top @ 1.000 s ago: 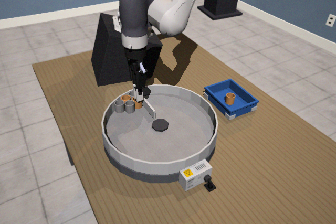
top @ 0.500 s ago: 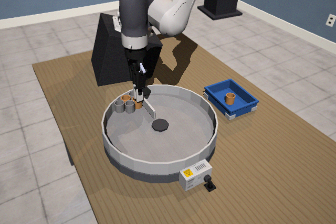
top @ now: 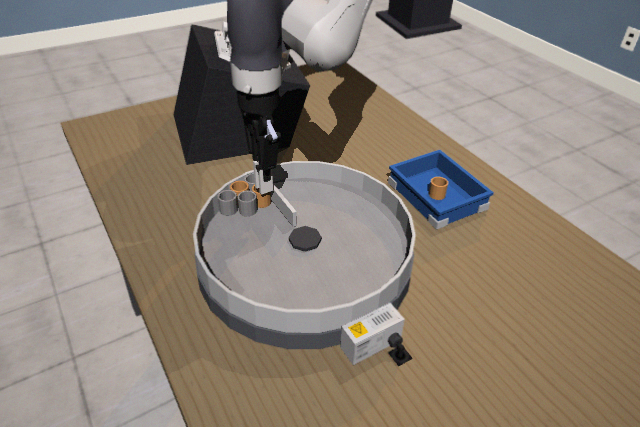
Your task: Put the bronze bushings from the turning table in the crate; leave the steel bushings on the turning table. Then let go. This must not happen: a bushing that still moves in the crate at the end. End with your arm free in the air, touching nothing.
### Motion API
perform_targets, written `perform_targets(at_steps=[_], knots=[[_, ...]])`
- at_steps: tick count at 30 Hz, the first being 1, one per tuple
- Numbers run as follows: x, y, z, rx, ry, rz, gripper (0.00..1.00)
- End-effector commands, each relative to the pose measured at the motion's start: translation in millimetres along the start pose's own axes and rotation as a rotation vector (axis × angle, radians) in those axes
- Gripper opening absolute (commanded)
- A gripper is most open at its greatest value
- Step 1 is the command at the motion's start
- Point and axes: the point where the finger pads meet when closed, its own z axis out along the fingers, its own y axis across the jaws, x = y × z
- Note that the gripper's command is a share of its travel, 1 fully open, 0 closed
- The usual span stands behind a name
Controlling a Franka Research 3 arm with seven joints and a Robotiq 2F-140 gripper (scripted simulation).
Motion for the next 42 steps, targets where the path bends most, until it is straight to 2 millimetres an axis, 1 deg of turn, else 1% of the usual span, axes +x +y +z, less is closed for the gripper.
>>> perform_targets(at_steps=[1, 13, 20, 42], knots=[[-0.7, 0.2, 0.1, -0.001, -0.001, -0.003, 0.1], [-0.7, 0.2, 0.1, -0.001, -0.001, -0.003, 0.1], [-0.8, 0.1, 4.5, -0.001, -0.001, -0.003, 0.1], [-0.8, 0.1, 4.6, -0.001, -0.001, -0.003, 0.1]])
